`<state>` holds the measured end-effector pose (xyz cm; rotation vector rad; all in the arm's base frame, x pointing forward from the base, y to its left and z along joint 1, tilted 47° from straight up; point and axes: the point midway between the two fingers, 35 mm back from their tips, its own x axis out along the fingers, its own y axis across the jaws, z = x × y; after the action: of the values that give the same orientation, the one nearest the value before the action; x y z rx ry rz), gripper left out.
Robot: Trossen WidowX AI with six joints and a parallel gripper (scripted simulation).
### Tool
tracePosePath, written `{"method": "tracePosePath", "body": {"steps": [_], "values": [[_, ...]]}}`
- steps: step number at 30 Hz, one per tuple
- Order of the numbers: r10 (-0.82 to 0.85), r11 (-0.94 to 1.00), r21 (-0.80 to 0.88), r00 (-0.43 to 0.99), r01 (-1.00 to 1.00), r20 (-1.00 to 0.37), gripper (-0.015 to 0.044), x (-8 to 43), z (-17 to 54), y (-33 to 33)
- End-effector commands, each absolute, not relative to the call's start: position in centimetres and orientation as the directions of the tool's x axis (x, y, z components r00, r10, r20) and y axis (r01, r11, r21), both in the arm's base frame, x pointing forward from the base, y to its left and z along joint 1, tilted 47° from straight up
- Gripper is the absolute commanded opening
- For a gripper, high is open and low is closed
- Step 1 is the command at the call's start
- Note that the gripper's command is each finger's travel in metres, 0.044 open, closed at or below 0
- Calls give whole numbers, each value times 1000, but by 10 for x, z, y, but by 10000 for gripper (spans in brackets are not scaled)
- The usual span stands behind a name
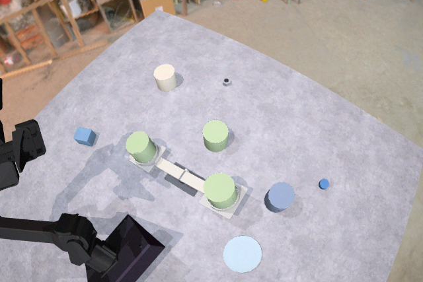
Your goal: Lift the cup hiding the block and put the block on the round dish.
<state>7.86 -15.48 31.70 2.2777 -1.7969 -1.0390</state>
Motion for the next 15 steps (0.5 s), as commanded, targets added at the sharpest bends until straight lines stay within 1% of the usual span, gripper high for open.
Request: {"method": "tracePosePath", "body": {"steps": [1, 2, 15], "values": [[-880, -320, 435, 94, -842, -466, 426, 79, 316, -155], [-876, -322, 430, 94, -843, -473, 440, 80, 315, -155], [-743, -349, 275, 85, -896, -664, 440, 105, 270, -153]]}}
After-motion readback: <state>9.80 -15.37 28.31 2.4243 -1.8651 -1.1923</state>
